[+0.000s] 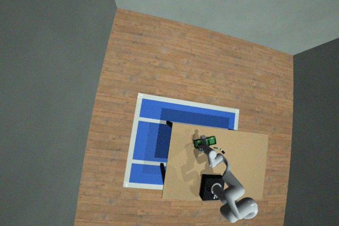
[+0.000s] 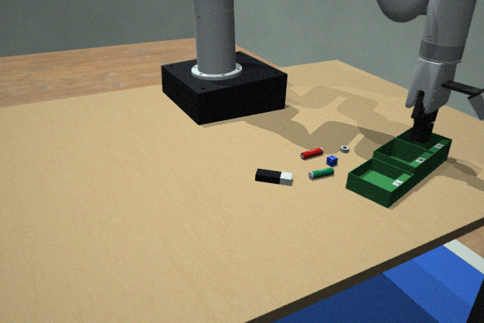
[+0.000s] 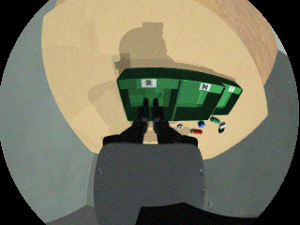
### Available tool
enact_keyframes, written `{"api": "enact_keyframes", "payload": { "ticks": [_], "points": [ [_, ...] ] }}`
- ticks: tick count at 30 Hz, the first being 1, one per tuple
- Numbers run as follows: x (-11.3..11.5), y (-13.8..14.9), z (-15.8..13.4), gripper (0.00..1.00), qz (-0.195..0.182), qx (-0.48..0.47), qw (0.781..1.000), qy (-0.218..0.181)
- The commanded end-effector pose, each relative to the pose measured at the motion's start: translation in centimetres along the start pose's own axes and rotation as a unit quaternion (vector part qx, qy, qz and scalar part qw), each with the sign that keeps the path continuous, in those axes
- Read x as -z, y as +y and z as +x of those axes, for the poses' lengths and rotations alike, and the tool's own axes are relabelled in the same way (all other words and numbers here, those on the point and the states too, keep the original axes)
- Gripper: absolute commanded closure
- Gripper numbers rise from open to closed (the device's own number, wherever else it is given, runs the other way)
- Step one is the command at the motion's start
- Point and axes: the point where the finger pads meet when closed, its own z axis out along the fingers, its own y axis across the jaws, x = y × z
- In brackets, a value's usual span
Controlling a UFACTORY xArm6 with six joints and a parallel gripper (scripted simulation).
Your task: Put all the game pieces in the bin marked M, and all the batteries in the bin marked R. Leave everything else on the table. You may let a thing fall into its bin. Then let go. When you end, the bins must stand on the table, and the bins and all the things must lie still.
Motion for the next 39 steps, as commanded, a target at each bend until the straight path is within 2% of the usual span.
{"api": "enact_keyframes", "payload": {
  "ticks": [1,8,39],
  "points": [
    [-0.7,0.0,0.1,0.93,0.000,0.000,1.000,0.001],
    [-2.4,0.0,0.1,0.93,0.000,0.000,1.000,0.001],
    [-2.4,0.0,0.1,0.93,0.000,0.000,1.000,0.001]
  ]
}}
